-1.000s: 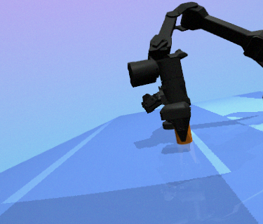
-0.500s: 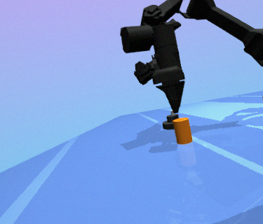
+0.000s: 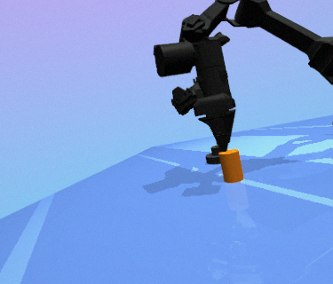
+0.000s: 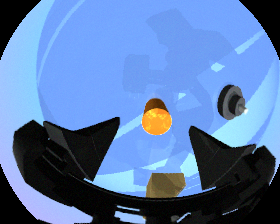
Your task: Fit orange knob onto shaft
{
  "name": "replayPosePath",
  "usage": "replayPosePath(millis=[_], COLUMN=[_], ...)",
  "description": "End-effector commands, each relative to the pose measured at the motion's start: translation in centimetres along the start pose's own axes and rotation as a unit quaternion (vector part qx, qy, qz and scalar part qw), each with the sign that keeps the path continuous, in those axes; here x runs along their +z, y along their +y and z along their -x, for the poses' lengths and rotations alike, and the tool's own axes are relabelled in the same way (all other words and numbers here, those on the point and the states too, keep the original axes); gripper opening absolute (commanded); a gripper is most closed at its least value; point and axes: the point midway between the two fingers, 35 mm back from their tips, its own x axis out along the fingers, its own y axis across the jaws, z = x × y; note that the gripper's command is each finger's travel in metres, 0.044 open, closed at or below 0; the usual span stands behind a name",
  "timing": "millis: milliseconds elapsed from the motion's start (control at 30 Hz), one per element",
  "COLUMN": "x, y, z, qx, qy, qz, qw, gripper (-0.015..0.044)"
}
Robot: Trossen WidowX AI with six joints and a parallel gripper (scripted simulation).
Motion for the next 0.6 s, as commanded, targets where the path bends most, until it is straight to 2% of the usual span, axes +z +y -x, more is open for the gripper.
replayPosePath(millis=[0,567], x=[-0.2,-0.1], y=[-0.1,-0.1], z=[-0.8,-3.5], qx=[-0.004,-0.004], qy=[0.002,0.002], qz=[0.006,0.006], qw=[1.0,1.0], gripper=[0.044,0.044])
